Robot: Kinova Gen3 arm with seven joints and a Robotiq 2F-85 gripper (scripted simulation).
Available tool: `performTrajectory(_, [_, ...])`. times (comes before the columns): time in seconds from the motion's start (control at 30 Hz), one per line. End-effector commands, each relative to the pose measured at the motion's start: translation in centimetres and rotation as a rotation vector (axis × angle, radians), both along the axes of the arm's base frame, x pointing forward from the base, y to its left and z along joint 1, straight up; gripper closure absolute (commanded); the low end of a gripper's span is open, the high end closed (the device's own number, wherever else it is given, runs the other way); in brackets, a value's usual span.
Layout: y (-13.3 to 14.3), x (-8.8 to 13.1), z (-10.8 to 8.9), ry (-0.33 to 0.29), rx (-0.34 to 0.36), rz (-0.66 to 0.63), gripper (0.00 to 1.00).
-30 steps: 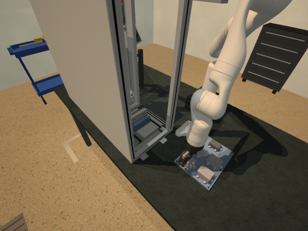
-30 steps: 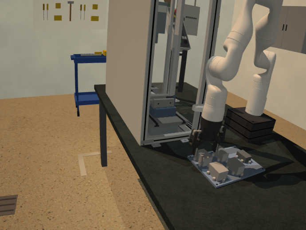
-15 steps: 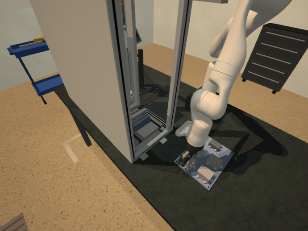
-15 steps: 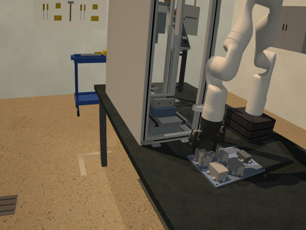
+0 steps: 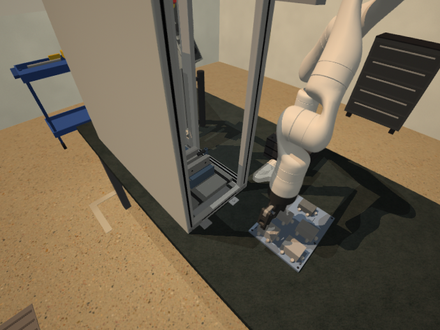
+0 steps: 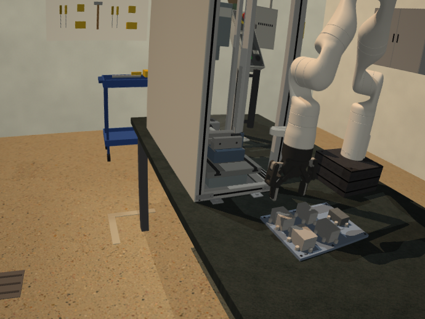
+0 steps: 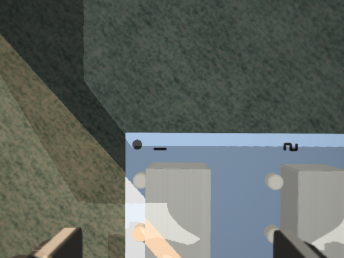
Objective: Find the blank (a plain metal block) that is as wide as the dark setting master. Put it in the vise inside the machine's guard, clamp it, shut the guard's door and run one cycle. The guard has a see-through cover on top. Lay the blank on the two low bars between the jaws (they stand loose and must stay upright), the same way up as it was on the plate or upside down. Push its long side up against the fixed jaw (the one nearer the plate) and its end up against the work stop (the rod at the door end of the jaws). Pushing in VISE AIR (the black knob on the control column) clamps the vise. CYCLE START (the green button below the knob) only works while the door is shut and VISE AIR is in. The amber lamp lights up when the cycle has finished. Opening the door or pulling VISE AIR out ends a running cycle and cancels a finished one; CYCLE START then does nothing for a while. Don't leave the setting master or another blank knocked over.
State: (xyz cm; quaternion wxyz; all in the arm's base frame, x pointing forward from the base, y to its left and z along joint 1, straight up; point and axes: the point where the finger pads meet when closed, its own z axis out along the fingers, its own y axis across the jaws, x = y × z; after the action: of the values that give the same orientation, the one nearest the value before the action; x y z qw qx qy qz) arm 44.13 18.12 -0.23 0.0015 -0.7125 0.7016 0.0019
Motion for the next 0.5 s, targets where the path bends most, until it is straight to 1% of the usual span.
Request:
performTrajectory(0.0, [0.0,0.1,0.1,-0.002,0.001,0.000,0.00])
performTrajectory(0.07, [0.0,0.1,0.1,-0.002,0.001,0.000,0.00])
performTrajectory(0.23, [0.0,0.1,3.6,-0.002,0.001,0.000,0.00])
performTrajectory(0.47, [0.0,0.1,3.6,-0.002,0.001,0.000,0.00])
